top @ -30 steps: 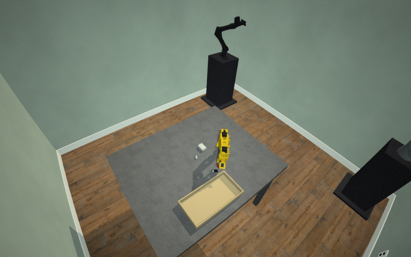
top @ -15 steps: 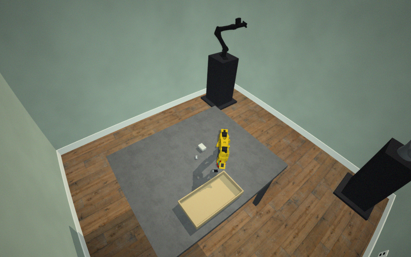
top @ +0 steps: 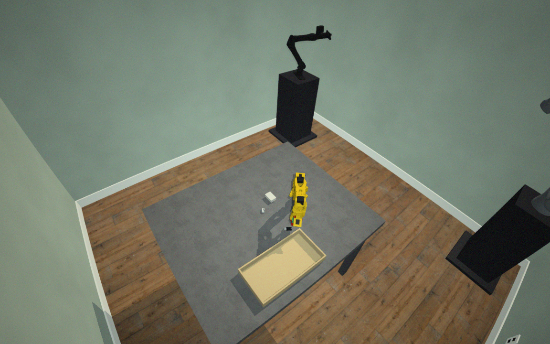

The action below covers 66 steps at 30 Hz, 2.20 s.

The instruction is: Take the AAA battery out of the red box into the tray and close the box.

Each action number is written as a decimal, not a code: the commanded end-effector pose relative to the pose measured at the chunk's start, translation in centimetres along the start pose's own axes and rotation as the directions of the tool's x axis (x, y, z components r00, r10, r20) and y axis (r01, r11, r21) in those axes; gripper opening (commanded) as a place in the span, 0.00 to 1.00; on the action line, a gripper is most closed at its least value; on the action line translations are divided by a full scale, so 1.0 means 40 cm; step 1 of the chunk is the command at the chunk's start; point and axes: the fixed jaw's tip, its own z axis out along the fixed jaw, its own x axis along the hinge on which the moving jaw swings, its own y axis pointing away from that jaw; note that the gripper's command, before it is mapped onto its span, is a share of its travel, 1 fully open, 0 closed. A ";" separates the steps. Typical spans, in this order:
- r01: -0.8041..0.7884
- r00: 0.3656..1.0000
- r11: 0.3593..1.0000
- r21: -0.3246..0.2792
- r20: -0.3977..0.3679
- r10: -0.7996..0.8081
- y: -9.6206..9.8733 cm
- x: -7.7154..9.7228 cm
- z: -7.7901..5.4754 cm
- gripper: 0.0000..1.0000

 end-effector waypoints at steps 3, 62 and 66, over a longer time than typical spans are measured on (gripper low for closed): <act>-0.001 0.995 1.000 -0.008 0.100 0.002 0.006 -0.038 -0.018 0.21; 0.026 0.621 0.998 -0.058 0.784 0.029 0.025 -0.312 -0.170 0.21; 0.029 0.583 0.998 -0.060 0.812 0.032 0.026 -0.324 -0.185 0.21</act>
